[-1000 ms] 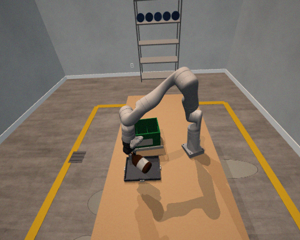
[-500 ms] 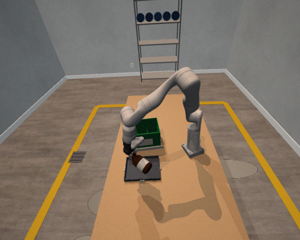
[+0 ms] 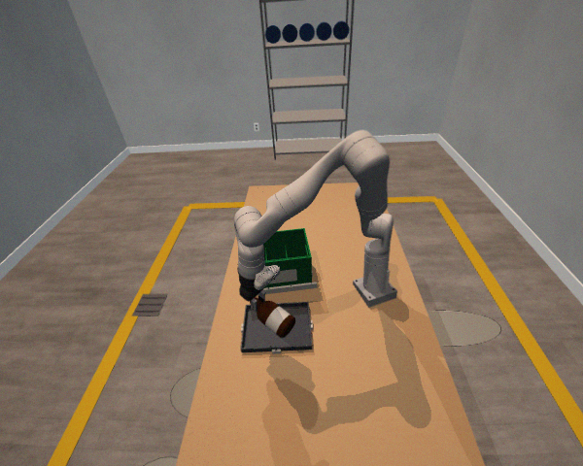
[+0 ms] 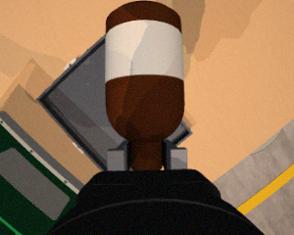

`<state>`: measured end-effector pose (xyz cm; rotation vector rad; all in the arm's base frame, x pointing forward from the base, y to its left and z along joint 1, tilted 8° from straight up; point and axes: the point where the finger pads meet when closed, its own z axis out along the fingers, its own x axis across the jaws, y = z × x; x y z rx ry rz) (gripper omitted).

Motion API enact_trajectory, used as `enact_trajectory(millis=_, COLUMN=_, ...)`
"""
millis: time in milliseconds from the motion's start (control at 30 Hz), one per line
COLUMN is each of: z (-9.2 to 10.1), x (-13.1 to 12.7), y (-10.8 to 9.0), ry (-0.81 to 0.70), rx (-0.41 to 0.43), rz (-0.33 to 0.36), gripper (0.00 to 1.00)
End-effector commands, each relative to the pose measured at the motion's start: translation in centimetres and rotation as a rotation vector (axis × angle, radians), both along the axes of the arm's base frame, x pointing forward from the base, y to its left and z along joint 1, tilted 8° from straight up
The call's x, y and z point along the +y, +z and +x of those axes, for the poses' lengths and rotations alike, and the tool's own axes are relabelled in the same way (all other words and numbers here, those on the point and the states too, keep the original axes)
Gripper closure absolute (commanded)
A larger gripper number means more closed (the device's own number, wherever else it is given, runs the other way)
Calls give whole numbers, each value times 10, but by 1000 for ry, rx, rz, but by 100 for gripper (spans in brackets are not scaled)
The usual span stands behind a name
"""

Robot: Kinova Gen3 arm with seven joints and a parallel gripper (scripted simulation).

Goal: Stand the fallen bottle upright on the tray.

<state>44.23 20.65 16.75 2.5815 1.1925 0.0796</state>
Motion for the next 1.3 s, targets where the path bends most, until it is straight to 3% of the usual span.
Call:
enact_trajectory(millis=0, z=0, x=0, y=0, ry=-7, rx=-5, rz=-1, gripper=100)
enact_trajectory(millis=733, z=0, x=0, y=-1, ry=-6, rx=-9, rz=-4, gripper=100)
enact_trajectory(millis=1267, z=-1, x=1, y=-3, ry=2, rx=-60, rz=-55, gripper=100)
